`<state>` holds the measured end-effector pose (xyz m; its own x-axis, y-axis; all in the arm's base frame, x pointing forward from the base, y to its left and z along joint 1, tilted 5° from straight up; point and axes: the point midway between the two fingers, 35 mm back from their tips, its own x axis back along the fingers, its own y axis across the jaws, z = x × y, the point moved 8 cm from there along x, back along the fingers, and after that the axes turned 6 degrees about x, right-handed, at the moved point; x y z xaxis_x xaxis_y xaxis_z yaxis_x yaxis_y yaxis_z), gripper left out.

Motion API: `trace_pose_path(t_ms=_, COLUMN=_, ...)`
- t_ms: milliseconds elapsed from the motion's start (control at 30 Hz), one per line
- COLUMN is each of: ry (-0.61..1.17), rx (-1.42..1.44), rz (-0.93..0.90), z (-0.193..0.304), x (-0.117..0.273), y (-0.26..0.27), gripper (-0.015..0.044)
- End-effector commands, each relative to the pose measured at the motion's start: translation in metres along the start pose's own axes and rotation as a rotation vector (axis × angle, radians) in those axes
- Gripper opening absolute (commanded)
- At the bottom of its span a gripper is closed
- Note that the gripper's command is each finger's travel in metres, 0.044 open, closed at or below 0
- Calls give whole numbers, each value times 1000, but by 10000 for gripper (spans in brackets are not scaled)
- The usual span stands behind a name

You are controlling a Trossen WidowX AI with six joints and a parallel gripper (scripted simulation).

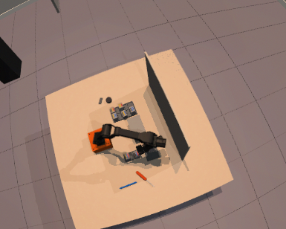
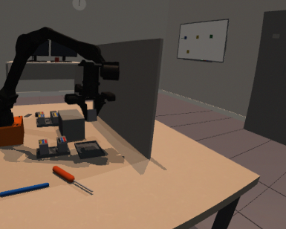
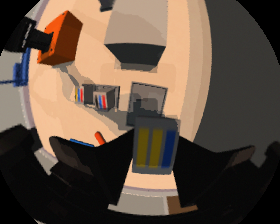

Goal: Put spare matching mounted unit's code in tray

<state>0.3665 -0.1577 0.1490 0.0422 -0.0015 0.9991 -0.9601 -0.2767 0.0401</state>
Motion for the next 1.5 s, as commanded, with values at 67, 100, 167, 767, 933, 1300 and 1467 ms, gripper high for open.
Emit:
trace_pose_path(t_ms=67, ry=-2, rx=6, rz=-8, z=1, x=-9, y=-1, gripper=0)
trace_pose_path(t_ms=100, ry=-2, rx=6, rz=-8, z=1, x=-10, y=-1, gripper=0)
trace_pose_path(t_ms=167, ry=-2, rx=6, rz=-8, z=1, x=-12, y=-1, gripper=0)
trace_pose_path(t_ms=767, ry=-2, rx=6, rz=-8, z=2, x=-30, y=-1, gripper=0)
trace_pose_path(t_ms=933, ry=-2, rx=6, rz=-8, z=2, x=-35, y=-1, gripper=0)
trace_pose_path(t_ms=1300, ry=-2, rx=6, rz=-8, z=1, x=-46, y=-1, gripper=0)
trace_pose_path(t_ms=1467, ry=-2, rx=6, rz=-8, z=1, x=-50, y=-1, gripper=0)
